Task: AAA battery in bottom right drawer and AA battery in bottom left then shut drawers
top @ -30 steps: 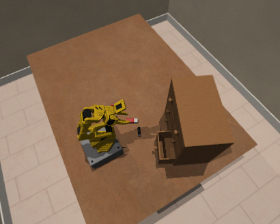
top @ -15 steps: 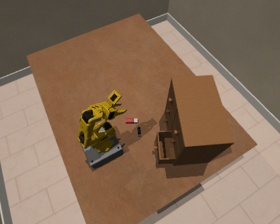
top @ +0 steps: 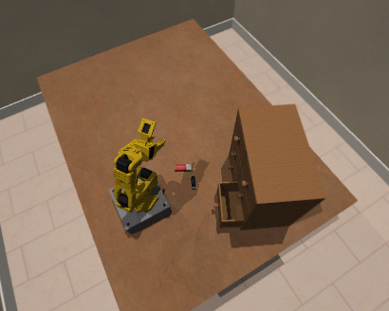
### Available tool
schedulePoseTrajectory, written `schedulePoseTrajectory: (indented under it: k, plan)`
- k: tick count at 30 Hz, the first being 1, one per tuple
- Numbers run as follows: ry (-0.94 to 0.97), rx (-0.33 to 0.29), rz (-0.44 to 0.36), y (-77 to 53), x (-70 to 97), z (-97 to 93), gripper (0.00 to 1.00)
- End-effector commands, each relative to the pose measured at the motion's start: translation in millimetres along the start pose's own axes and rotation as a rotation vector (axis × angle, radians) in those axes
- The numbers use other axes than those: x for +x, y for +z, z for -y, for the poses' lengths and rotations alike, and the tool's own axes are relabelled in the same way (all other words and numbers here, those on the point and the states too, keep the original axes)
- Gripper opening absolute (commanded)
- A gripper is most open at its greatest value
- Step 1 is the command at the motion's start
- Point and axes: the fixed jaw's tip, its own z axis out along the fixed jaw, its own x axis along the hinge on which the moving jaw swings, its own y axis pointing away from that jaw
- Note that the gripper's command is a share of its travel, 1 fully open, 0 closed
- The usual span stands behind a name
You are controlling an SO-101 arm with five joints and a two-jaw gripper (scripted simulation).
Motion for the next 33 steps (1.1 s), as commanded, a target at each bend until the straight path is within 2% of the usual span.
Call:
schedulePoseTrajectory:
  k: [1,2,12,33]
  plan:
    - [-0.050,-0.094,0.005,-1.8,-0.7,-12.7,0.19]
    - [-0.050,-0.094,0.005,-1.8,-0.7,-12.7,0.19]
    - [-0.213,-0.377,0.014,-12.9,4.3,-49.5,0.19]
    - [-0.213,-0.377,0.014,-12.9,4.3,-49.5,0.19]
